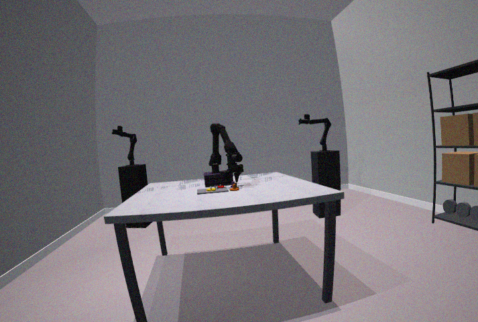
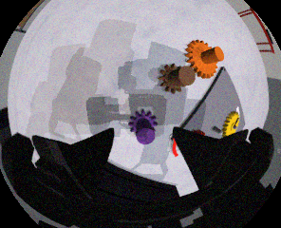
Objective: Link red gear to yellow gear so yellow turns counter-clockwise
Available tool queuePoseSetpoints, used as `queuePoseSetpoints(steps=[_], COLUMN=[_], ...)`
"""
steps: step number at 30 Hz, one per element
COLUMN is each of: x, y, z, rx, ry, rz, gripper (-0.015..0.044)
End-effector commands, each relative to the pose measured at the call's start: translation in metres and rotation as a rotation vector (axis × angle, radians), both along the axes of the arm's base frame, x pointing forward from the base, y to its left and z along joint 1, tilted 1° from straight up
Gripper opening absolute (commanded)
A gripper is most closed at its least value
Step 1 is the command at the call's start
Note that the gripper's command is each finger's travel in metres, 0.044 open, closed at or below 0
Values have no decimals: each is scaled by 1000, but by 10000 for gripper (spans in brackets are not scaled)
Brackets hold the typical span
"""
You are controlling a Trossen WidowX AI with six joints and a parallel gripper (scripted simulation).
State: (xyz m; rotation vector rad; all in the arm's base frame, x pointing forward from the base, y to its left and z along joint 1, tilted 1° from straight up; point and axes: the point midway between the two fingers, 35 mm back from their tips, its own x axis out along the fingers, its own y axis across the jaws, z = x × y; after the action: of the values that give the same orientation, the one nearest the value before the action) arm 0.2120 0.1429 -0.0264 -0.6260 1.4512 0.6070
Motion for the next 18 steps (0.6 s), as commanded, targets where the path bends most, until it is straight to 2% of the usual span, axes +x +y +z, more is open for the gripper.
queuePoseSetpoints(steps=[1, 9, 18], x=[0, 0, 0], y=[0, 0, 0], z=[-1, -1, 1], rx=[-2, -2, -2], ry=[-1, -1, -1], rz=[4, 4, 4], gripper=[256, 46, 0])
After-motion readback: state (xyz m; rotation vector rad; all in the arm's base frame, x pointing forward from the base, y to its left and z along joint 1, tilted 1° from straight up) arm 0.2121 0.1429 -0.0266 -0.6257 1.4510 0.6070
